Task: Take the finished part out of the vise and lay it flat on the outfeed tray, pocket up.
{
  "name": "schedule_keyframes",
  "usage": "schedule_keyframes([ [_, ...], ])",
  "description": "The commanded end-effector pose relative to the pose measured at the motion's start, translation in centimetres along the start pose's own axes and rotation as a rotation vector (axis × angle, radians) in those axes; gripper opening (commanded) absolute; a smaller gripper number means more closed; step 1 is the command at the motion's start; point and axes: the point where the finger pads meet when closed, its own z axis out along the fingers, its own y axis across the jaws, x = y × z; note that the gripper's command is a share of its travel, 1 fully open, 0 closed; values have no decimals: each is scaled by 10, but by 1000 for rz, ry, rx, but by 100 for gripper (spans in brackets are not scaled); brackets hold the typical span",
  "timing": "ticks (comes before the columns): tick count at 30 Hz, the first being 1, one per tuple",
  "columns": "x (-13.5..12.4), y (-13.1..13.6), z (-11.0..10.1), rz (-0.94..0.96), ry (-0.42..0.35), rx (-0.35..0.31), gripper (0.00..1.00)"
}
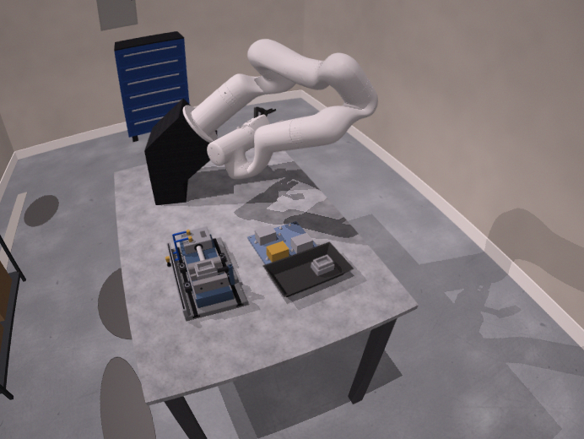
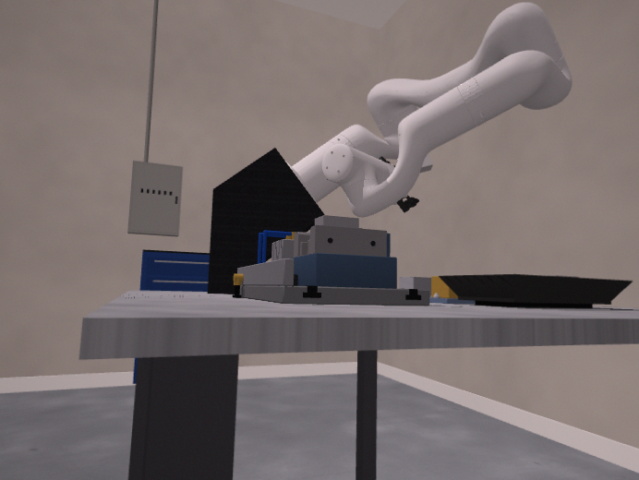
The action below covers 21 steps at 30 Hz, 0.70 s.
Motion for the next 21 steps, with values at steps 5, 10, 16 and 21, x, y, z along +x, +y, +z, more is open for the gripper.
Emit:
schedule_keyframes([
  [5,0,0,0,0,0,0,100],
  [10,0,0,0,0,0,0,100],
  [16,0,0,0,0,0,0,100],
  [21,2,4,-11,-9,-20,-21,100],
])
